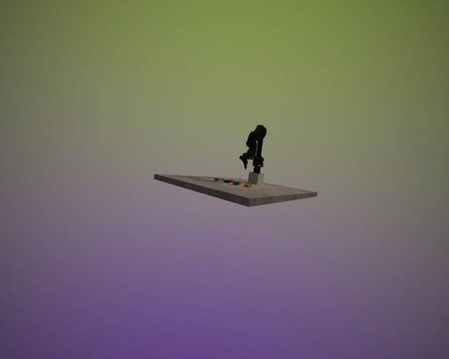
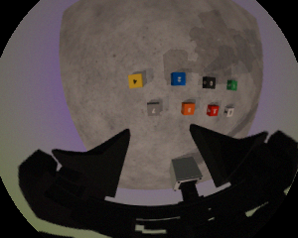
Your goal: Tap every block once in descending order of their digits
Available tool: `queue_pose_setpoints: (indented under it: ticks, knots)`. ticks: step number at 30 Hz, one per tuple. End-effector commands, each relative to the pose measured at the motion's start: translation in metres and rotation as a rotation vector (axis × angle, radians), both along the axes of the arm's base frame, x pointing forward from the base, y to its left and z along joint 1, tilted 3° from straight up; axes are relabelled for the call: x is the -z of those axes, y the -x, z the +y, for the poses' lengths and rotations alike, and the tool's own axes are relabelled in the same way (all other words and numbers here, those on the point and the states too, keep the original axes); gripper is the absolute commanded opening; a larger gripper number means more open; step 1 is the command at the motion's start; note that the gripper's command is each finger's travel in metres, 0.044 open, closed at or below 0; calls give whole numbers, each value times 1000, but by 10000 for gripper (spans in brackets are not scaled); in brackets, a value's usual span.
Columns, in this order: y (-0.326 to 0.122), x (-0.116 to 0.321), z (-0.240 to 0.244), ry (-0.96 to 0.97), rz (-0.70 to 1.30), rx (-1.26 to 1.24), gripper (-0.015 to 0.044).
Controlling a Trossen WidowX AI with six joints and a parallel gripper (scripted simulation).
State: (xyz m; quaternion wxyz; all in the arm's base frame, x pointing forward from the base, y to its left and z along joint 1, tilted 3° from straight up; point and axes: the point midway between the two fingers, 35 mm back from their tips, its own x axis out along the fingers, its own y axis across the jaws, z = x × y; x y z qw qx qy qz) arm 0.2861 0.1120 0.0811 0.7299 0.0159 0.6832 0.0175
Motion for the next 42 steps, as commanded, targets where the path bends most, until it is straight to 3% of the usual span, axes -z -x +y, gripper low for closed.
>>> queue_pose_setpoints:
  ticks: [1,8,28,36,42]
  knots:
    - [-14,-2,6,2,-2,3,400]
    - [-72,-8,32,0,-8,6,400]
    - [-73,-8,33,0,-8,6,400]
    - [-70,-3,-61,9,-7,6,400]
    - [-69,-3,-64,9,-7,6,400]
